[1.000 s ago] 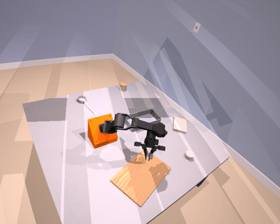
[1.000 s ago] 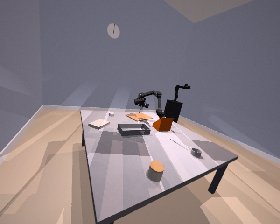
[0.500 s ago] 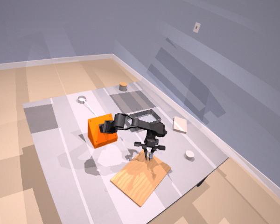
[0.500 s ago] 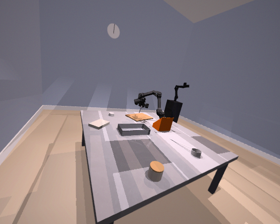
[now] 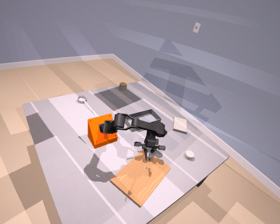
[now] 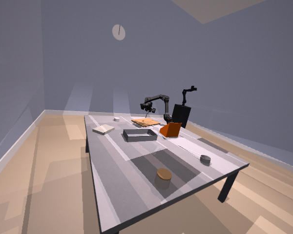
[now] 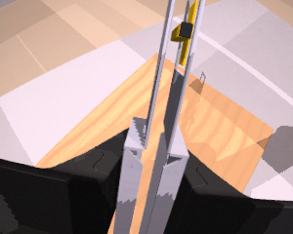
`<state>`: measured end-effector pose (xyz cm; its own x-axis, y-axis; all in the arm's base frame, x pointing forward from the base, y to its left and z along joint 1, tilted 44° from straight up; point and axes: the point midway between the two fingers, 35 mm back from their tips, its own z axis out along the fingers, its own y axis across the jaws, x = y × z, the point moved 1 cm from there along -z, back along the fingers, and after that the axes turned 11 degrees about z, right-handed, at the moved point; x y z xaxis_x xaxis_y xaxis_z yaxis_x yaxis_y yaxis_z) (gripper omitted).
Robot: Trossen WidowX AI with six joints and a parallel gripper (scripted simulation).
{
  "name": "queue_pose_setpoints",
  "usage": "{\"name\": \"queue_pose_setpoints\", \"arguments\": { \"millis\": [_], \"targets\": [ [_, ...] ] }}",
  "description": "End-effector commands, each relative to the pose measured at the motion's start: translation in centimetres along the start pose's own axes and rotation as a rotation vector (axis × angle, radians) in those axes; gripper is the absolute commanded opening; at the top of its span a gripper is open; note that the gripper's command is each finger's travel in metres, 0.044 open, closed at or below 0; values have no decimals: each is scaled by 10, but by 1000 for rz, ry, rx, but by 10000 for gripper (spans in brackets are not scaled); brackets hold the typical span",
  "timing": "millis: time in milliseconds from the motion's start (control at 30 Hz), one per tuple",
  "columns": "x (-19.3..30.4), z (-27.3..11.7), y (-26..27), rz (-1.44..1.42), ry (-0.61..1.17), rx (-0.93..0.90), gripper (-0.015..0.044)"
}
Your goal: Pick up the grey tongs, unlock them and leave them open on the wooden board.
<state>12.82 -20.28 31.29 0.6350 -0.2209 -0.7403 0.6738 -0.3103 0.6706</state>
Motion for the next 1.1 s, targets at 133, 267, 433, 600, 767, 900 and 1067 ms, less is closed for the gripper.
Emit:
{"name": "queue_pose_setpoints", "arguments": {
  "millis": [133, 267, 433, 600, 767, 900, 1067],
  "targets": [
    [-1, 0, 0, 1, -3, -1, -150],
    [-3, 6, -5, -10, 31, 76, -150],
    [-6, 13, -14, -23, 133, 216, -150],
    [-9, 18, -19, -30, 261, 321, -150],
    [-13, 20, -19, -28, 406, 376, -150],
    [-16, 19, -14, -21, 527, 382, -150],
    [-24, 17, -4, -10, 673, 340, -150]
  ]
}}
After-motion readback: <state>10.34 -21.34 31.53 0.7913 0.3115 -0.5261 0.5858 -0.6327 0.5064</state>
